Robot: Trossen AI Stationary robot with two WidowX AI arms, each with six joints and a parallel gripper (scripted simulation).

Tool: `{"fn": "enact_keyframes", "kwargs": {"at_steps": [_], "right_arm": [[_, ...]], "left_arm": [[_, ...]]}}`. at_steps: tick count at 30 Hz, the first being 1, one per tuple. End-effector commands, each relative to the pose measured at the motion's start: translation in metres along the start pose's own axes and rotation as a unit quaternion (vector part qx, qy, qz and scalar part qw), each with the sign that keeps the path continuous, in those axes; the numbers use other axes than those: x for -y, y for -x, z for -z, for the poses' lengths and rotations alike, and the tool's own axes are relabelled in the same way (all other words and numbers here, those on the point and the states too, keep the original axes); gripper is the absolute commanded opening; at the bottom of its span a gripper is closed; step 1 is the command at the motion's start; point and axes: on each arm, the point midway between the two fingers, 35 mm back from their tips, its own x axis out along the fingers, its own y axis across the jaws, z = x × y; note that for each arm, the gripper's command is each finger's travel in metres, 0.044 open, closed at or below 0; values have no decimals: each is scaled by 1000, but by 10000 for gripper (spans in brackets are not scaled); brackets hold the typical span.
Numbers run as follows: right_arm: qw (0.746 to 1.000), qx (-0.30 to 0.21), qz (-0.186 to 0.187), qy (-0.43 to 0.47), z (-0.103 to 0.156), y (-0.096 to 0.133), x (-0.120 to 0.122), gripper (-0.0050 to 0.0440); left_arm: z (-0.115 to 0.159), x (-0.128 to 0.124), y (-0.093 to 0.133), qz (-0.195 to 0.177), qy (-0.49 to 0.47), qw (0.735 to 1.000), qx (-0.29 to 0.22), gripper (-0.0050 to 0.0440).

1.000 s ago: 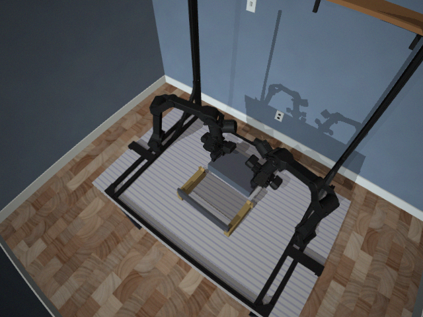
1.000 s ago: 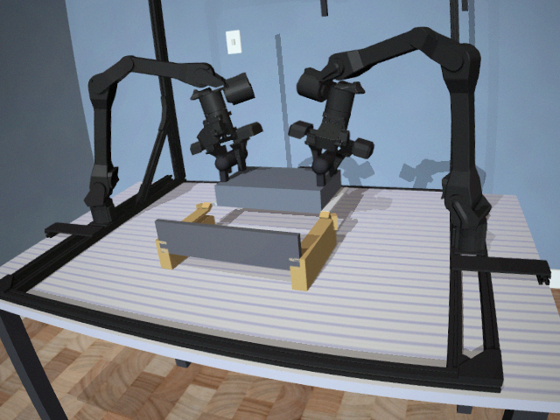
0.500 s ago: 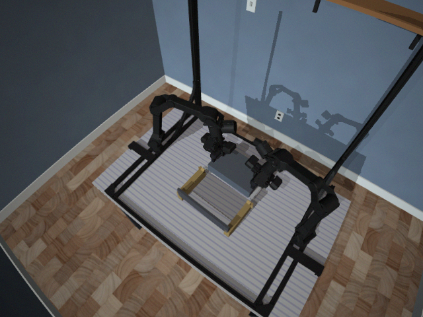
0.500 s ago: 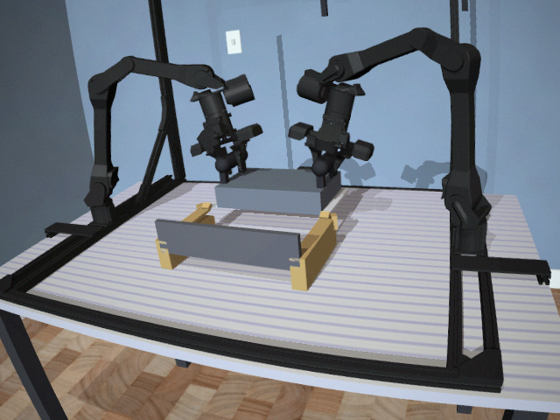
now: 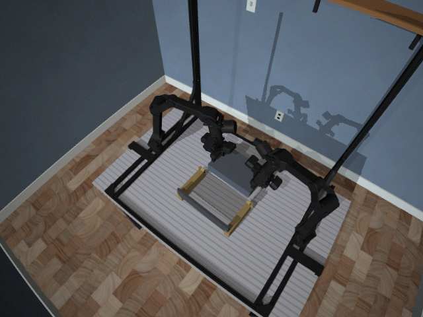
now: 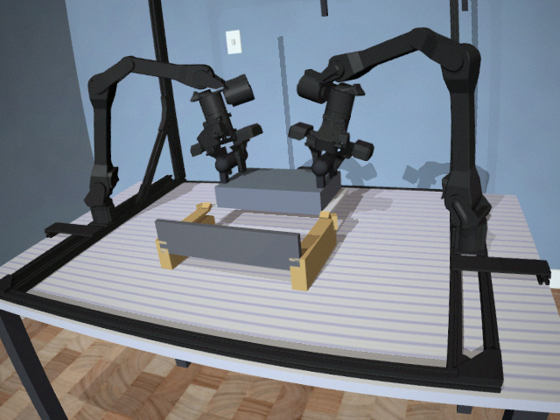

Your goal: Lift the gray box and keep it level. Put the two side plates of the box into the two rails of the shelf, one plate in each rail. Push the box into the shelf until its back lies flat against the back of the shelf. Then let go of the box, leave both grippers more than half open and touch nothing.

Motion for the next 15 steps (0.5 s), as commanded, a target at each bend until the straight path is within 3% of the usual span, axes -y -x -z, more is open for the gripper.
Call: {"fn": "enact_keyframes", "kwargs": {"at_steps": [1,15], "right_arm": [[1000,-2,-14,0,1,8,-2,0],[1000,-2,-14,0,-8,5,-2,0]], "left_arm": [[1,3,6,12,-1,1000,-2,0],[-8,2,3,12,-1,1000,-2,0]]}}
